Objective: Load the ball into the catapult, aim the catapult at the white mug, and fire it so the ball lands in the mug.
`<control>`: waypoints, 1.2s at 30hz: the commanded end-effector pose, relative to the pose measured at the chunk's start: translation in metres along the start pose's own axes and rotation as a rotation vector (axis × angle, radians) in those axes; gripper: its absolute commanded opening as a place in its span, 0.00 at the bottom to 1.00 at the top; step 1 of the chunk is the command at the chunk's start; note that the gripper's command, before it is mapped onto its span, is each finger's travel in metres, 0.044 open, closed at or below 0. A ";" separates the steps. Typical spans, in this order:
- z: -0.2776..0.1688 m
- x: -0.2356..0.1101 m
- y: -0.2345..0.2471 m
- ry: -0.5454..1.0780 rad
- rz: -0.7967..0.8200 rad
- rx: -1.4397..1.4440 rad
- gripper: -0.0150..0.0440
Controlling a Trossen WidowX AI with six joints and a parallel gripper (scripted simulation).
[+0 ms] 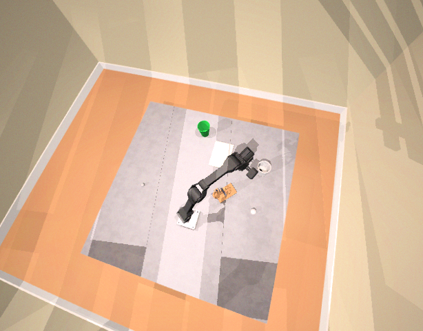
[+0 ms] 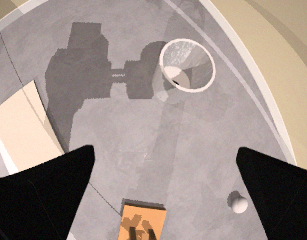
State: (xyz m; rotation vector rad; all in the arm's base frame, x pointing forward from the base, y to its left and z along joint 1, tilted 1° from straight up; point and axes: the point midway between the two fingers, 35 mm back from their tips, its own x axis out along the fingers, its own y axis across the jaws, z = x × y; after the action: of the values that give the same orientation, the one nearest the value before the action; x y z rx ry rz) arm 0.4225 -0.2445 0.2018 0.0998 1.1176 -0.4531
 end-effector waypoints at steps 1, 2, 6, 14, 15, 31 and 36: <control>0.021 -0.009 -0.028 -0.088 0.005 0.121 1.00; 0.025 -0.012 -0.034 -0.108 0.005 0.146 1.00; 0.040 -0.022 -0.060 -0.186 0.007 0.241 1.00; 0.045 -0.027 -0.069 -0.213 0.008 0.273 1.00; 0.045 -0.027 -0.069 -0.213 0.008 0.273 1.00; 0.045 -0.027 -0.069 -0.213 0.008 0.273 1.00; 0.044 -0.027 -0.070 -0.210 0.003 0.267 1.00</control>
State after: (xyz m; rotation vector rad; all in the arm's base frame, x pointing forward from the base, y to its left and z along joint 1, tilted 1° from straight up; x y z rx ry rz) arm 0.4223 -0.3129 0.2550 0.2812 0.8468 -0.5943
